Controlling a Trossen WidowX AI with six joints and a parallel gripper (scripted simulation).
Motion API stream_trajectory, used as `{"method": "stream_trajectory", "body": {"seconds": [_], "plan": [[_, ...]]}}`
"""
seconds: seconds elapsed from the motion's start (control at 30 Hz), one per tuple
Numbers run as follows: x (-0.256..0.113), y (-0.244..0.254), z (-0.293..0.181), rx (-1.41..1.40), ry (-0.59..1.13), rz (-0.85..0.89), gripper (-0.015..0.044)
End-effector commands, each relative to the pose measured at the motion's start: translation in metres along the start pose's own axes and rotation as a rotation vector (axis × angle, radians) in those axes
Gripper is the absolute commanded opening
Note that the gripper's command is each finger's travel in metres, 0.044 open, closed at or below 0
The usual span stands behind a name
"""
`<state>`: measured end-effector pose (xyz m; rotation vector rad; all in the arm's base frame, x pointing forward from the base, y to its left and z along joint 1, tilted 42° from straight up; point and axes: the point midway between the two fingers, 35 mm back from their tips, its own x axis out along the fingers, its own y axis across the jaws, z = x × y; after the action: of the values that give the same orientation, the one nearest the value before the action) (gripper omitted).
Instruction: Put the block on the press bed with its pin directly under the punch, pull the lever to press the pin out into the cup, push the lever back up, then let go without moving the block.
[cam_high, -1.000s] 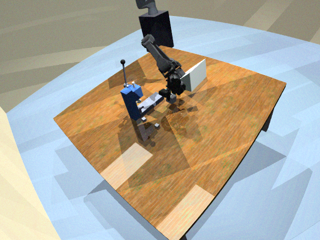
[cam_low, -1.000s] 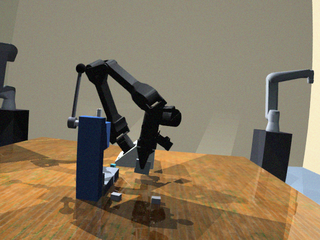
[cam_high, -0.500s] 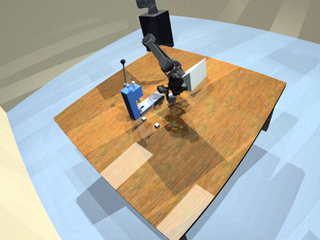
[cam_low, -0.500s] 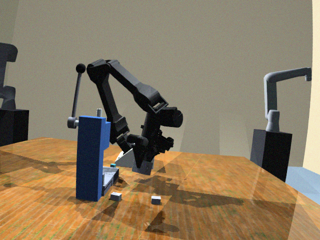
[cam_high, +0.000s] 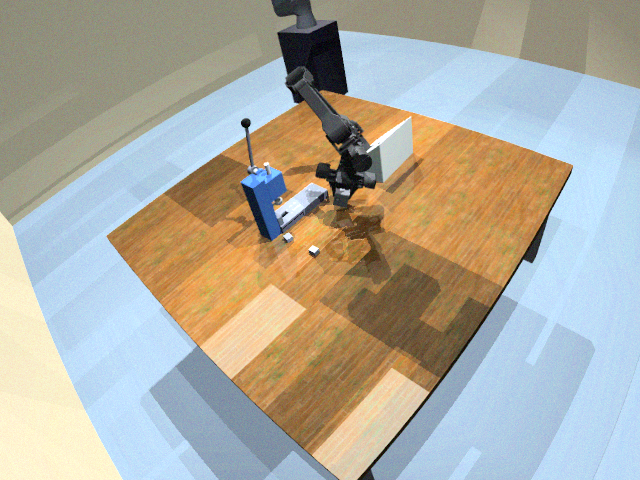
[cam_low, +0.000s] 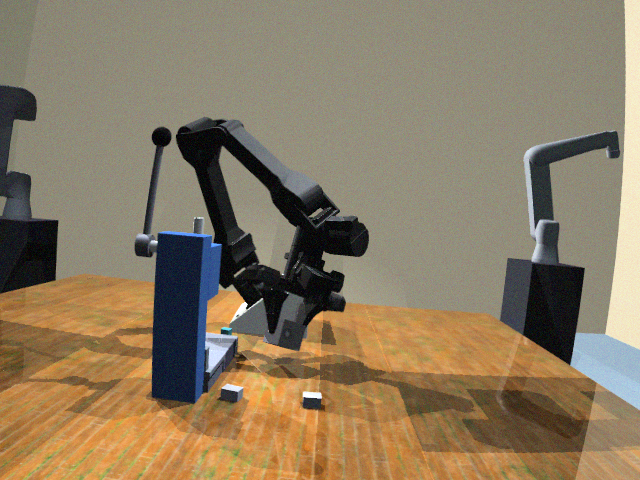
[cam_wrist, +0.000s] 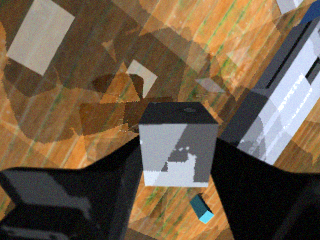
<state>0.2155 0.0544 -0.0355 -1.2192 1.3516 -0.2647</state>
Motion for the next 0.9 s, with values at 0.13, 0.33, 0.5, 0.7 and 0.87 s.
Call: {"method": "stream_trajectory", "body": {"seconds": [0.13,0.33,0.5,0.7,0.87], "plan": [[0.0002,0.0003,-0.0015,0.266,-0.029,-0.038,0.0],[-0.0001,0.0004,-0.0016,0.465,-0.055,-0.057,0.0],[-0.0005,0.0004,-0.0017,0.631,-0.081,-0.068,0.0],[-0.001,0.0004,-0.0018,0.829,-0.116,-0.077,0.0],[-0.0015,0.0004,-0.002,0.995,-0.149,-0.08,0.0]]}}
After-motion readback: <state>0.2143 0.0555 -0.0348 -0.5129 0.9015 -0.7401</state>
